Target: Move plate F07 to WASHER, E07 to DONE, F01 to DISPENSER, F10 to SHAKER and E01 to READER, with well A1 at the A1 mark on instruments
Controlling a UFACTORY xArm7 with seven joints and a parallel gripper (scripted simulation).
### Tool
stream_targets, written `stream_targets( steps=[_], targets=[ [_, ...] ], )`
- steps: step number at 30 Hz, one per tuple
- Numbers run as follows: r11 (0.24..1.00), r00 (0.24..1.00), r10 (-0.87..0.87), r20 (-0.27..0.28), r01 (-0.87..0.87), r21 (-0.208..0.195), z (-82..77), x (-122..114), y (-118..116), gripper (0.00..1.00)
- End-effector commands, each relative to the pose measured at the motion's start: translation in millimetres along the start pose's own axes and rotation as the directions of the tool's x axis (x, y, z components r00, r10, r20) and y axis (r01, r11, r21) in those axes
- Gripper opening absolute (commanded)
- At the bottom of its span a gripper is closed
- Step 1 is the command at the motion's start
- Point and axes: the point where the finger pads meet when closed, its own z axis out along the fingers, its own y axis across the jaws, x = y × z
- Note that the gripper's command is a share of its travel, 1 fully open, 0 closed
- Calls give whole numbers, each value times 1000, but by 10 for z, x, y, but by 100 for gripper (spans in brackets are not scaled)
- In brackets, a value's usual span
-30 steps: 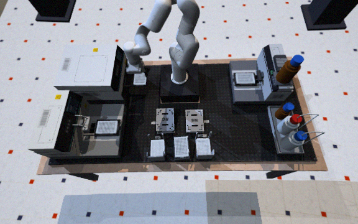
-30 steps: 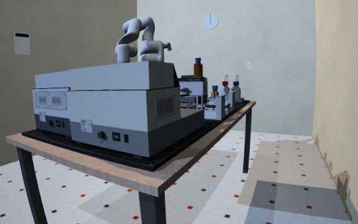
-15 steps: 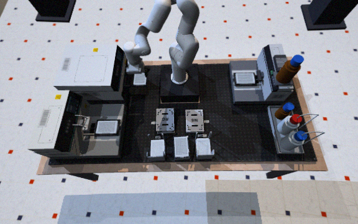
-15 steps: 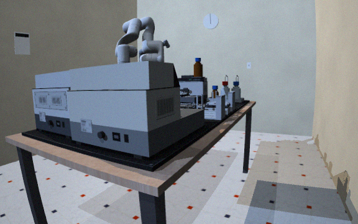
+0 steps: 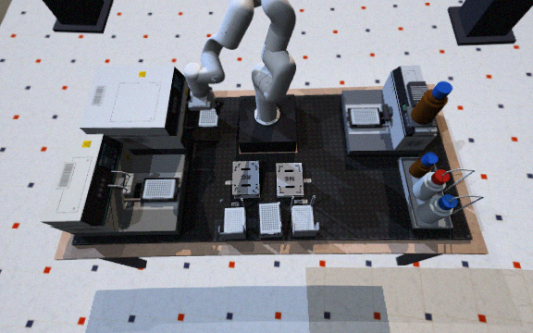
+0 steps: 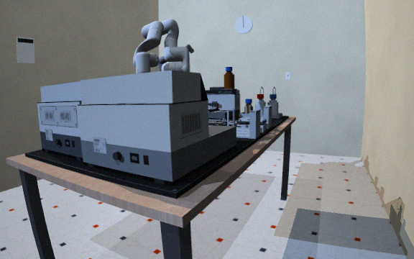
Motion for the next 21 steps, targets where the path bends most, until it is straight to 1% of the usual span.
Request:
stream_targets(
  steps=[1,21],
  targets=[
    [1000,1000,0,0,0,-4,3,1,16,100],
    [1000,1000,0,0,0,-4,63,1,16,100]
  ],
)
